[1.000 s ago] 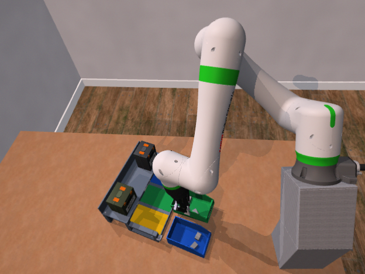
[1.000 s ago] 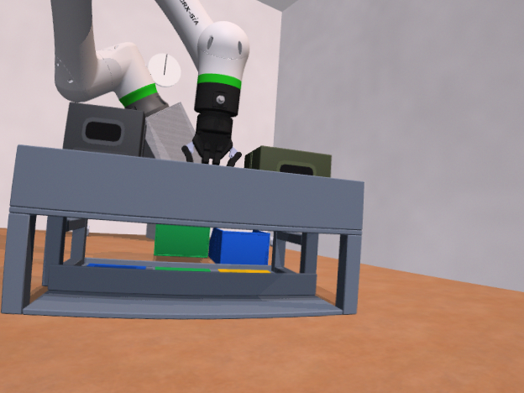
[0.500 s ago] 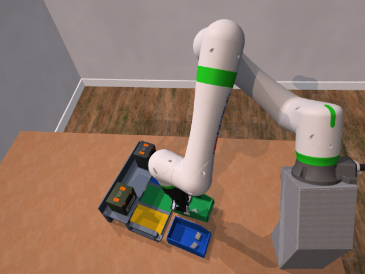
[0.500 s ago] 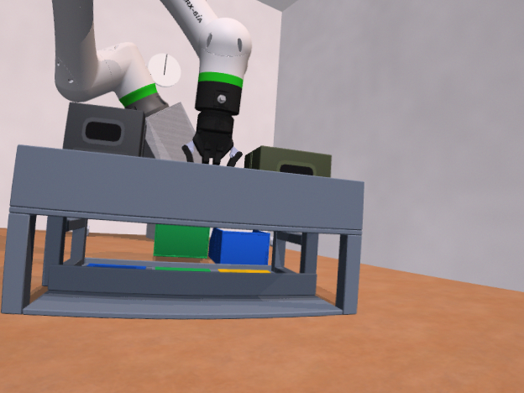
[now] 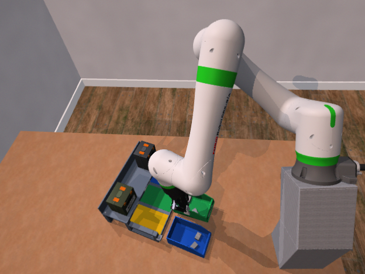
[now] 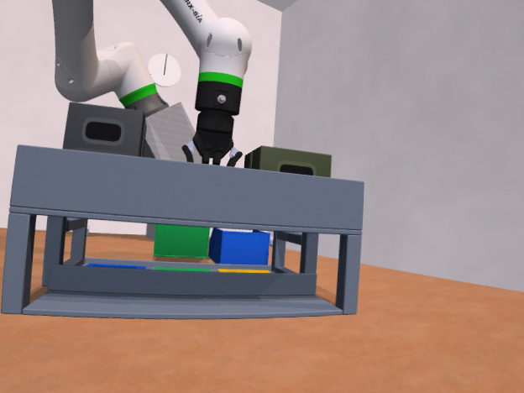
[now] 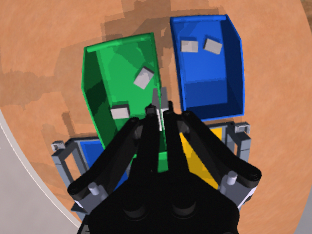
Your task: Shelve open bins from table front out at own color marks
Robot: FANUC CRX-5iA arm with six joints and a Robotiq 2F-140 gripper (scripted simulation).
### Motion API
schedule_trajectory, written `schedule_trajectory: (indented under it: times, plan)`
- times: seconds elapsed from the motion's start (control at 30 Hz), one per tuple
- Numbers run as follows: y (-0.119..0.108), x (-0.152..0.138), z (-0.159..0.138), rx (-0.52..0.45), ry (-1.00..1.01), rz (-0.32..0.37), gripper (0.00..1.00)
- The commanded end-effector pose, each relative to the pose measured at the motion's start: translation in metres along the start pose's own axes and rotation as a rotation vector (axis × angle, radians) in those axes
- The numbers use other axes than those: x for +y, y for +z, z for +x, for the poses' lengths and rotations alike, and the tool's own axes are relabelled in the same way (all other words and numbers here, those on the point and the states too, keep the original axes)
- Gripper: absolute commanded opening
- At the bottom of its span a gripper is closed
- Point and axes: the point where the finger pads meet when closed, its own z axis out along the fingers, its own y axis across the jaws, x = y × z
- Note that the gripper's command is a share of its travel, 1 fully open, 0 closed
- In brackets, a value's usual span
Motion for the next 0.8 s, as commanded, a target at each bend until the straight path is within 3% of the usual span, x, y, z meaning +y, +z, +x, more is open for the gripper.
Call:
schedule_trajectory:
  times: [0.0,0.77]
  plan:
    - [-0.0002,0.0002,-0.0002,0.0,0.0,0.0,0.0]
    - [-0.0012,0.0002,-0.006,0.0,0.0,0.0,0.0]
